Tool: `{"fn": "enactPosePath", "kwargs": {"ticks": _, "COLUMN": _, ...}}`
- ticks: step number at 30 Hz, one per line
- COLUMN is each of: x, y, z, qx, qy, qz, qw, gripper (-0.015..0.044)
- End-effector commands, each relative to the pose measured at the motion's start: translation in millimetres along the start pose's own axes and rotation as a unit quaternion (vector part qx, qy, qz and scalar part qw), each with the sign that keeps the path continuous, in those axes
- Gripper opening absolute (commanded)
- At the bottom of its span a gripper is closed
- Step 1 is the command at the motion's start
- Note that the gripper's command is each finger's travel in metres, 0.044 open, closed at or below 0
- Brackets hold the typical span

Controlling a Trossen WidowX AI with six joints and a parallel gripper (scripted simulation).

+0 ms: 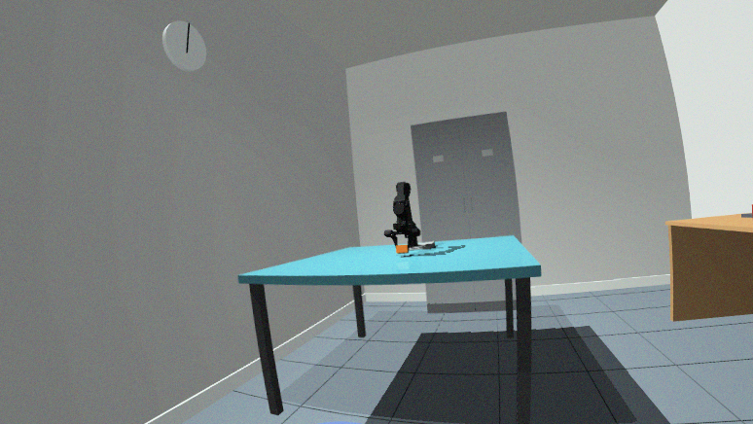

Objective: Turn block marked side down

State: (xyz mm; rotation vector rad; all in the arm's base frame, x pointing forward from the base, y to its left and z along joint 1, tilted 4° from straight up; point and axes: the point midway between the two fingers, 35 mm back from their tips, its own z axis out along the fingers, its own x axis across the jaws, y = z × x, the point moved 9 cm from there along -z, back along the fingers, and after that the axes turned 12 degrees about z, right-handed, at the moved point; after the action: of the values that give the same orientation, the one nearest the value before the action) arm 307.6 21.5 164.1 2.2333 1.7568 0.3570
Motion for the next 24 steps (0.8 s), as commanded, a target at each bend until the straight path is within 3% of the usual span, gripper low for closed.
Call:
{"fn": "enactPosePath", "kwargs": {"ticks": 1, "x": -1.6, "y": -6.3, "z": 0.1, "qx": -0.029, "qy": 0.005, "qz": -0.002, "qw": 1.0, "gripper": 0.0}}
{"fn": "enactPosePath", "kwargs": {"ticks": 17, "x": -7.1, "y": -29.1, "z": 2.3, "qx": -0.126, "qy": 0.025, "qz": 0.0, "qw": 0.992, "gripper": 0.0}}
{"fn": "enactPosePath", "kwargs": {"ticks": 24, "x": -5.8, "y": -31.6, "z": 22.7, "qx": -0.168, "qy": 0.035, "qz": -0.001, "qw": 0.985, "gripper": 0.0}}
